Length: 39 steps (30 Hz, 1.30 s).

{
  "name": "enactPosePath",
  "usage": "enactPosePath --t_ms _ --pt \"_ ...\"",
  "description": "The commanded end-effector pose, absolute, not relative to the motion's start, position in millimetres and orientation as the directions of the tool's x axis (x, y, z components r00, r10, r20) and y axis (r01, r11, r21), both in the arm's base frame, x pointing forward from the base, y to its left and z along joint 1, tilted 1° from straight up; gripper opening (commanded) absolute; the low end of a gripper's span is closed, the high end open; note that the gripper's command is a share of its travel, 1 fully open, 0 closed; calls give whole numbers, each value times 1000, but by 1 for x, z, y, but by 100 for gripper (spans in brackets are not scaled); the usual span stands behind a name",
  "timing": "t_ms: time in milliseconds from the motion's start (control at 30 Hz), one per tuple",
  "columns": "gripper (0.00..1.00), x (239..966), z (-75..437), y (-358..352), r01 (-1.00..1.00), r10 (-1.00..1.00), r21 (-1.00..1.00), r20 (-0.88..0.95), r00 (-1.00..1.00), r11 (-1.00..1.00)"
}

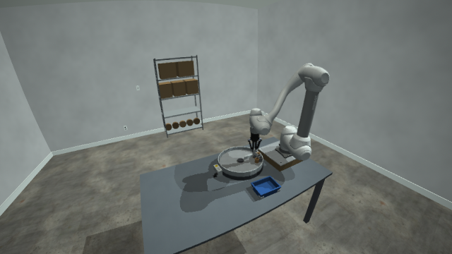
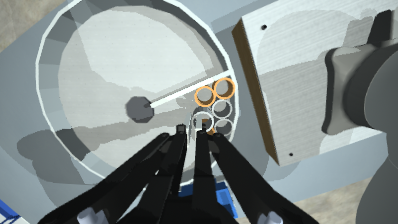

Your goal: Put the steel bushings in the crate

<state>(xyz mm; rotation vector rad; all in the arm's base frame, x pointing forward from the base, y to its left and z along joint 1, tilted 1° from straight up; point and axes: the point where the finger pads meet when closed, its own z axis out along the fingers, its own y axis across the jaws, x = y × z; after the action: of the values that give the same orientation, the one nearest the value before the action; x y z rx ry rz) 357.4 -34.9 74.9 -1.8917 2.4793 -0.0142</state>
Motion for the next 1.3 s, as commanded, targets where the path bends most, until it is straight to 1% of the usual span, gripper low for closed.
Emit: enactPosePath --t_ms 0,167,1267 --pt "0 356 98 -36 -966 -966 -20 -11 -259 259" --pt "0 355 110 -36 -966 -966 -20 -11 -259 259" --pt "0 355 111 -36 -966 -966 -20 -11 -259 259"
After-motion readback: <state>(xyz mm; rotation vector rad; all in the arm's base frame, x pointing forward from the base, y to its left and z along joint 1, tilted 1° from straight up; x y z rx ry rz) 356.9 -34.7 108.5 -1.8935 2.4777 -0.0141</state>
